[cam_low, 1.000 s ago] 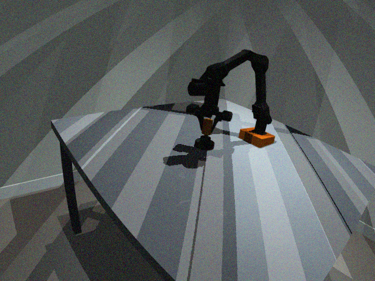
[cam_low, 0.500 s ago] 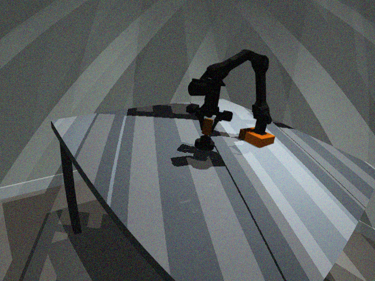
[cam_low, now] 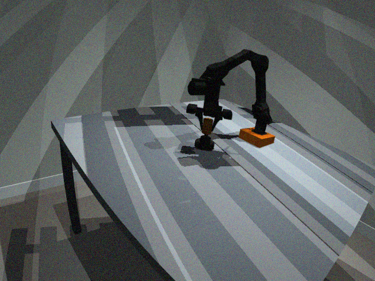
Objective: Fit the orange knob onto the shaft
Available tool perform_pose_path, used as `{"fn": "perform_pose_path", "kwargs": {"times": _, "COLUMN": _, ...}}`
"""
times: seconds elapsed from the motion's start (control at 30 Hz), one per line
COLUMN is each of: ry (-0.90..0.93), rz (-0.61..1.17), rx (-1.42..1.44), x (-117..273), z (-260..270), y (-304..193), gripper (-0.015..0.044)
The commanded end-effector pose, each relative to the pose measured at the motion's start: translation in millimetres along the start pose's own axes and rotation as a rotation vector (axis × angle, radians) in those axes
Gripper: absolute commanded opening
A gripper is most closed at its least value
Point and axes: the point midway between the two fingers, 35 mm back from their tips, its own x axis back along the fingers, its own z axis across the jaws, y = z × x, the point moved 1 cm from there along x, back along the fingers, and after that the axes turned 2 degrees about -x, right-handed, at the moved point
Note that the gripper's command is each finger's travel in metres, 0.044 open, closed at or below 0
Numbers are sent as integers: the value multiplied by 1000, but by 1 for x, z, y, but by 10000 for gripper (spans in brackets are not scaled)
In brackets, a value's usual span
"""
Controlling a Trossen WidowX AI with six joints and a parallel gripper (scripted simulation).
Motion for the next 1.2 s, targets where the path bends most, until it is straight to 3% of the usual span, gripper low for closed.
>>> {"fn": "perform_pose_path", "kwargs": {"times": 0.0, "ry": -5, "rz": -1, "rx": 15, "x": -1, "z": -1, "y": 1, "gripper": 0}}
{"fn": "perform_pose_path", "kwargs": {"times": 0.73, "ry": -4, "rz": -1, "rx": 15, "x": 2, "z": 1, "y": -1, "gripper": 0}}
{"fn": "perform_pose_path", "kwargs": {"times": 0.97, "ry": -5, "rz": -1, "rx": 214, "x": 2, "z": 0, "y": 0, "gripper": 0}}
{"fn": "perform_pose_path", "kwargs": {"times": 1.17, "ry": -5, "rz": -1, "rx": 224, "x": -1, "z": -1, "y": 1, "gripper": 0}}
